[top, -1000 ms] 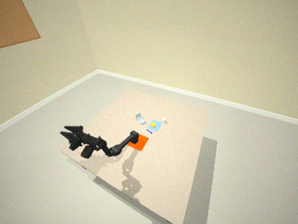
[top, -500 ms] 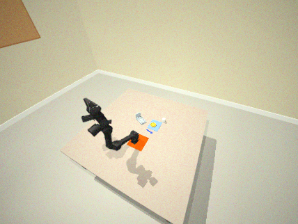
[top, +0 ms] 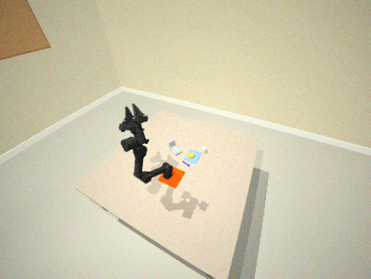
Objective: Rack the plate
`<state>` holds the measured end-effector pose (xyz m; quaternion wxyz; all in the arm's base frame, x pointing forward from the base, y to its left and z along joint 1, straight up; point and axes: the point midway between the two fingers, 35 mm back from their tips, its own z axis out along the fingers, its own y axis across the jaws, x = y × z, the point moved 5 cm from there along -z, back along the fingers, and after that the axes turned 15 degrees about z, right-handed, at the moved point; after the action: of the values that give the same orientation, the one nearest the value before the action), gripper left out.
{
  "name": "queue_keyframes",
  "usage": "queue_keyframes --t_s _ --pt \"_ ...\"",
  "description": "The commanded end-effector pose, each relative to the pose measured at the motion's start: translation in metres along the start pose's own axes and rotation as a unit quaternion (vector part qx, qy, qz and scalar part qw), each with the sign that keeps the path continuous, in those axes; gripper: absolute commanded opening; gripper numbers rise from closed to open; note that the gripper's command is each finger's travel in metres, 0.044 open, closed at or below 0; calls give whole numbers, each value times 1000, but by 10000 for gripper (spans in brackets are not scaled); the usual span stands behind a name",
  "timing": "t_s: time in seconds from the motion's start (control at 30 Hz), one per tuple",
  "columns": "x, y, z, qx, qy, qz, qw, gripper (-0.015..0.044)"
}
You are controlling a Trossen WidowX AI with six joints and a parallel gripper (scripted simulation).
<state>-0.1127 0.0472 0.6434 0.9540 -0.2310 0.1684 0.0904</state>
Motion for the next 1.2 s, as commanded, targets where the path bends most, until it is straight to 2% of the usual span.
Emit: queue_keyframes --t_s 0.0,0.27,0.57,0.87,1.17 --pt "24 -8 7 14 34 23 999 400" --pt "110 -31 24 52 146 79 985 400" --pt "194 -48 23 94 263 105 954 400" --pt "285 -60 5 130 390 142 900 400" --pt "369 -62 -30 159 514 173 825 400"
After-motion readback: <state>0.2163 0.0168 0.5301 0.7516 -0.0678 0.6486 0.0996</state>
